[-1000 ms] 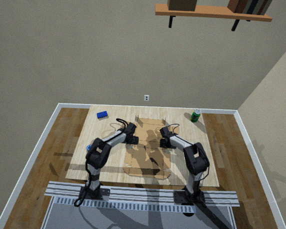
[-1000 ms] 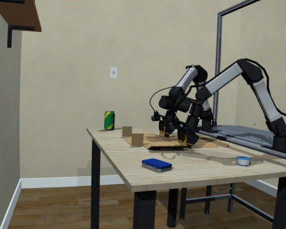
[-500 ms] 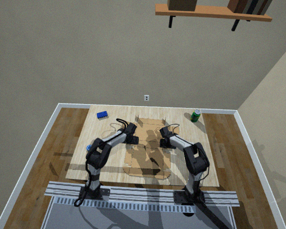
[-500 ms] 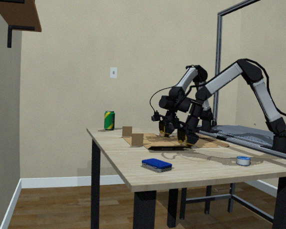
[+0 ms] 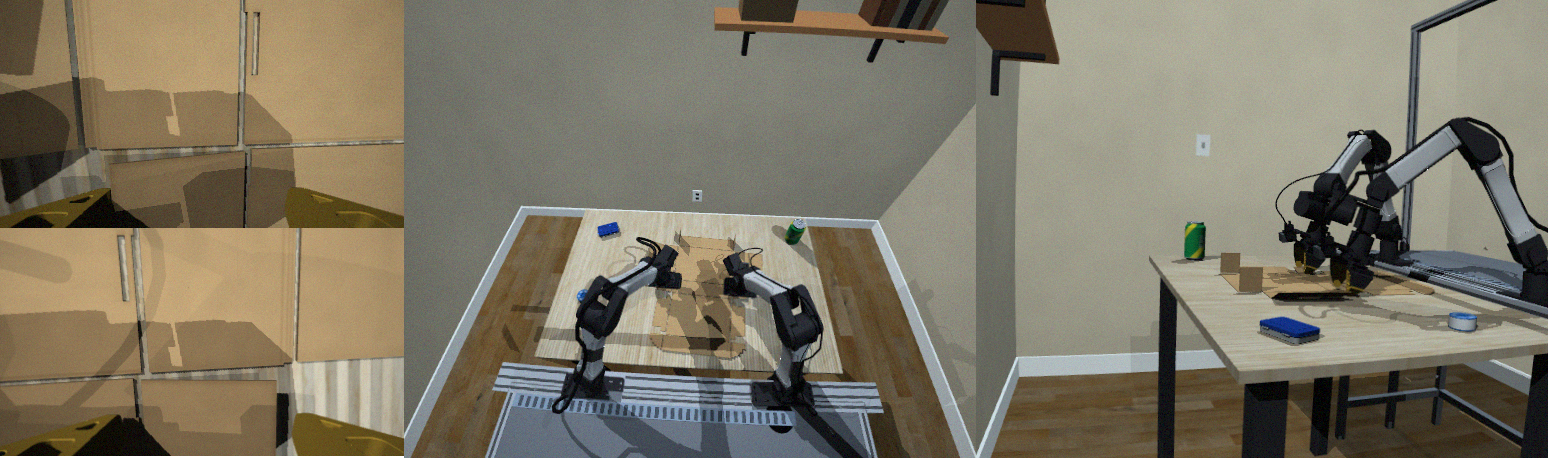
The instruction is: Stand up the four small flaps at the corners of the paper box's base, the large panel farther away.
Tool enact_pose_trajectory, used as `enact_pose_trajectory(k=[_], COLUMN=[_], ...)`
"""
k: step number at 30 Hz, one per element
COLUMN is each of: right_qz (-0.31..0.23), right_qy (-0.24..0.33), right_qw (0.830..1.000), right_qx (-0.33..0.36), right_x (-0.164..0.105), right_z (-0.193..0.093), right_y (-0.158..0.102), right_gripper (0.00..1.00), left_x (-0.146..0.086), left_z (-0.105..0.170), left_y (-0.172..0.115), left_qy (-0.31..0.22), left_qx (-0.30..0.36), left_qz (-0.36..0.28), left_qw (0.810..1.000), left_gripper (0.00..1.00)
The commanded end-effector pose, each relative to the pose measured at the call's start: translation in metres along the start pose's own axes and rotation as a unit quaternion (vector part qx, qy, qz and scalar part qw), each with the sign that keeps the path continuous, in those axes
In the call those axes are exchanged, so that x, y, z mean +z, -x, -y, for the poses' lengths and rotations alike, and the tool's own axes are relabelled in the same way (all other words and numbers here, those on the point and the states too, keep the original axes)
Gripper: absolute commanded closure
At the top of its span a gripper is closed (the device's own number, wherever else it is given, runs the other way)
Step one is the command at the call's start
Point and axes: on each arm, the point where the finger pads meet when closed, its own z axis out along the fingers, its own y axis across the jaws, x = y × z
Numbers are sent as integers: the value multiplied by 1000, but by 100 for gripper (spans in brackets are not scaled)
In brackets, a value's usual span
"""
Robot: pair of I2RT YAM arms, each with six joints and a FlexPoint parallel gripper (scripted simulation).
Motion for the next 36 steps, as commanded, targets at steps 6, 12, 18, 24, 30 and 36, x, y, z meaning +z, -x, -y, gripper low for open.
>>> enact_pose_trajectory(k=[6,12,18,24,30,36], right_qz=[-28,-29,-30,-31,-31,-31], right_qy=[-19,-17,-15,-13,-13,-13], right_qw=[999,999,999,999,999,999], right_qx=[-6,-6,-6,-6,-6,-6], right_x=[11,11,11,11,11,11], right_z=[5,5,4,3,3,3], right_y=[-13,-14,-14,-14,-14,-14], right_gripper=[23,23,23,23,23,23], left_x=[4,3,0,-17,-22,-28], left_z=[9,11,14,18,21,26], left_y=[0,-1,0,2,4,6], left_qy=[-5,-5,-2,-11,-13,-15], left_qx=[-1,-1,-4,-7,-10,-14], left_qz=[-10,-10,-6,7,12,17], left_qw=[1000,1000,1000,1000,1000,1000], left_gripper=[23,23,23,23,23,23])
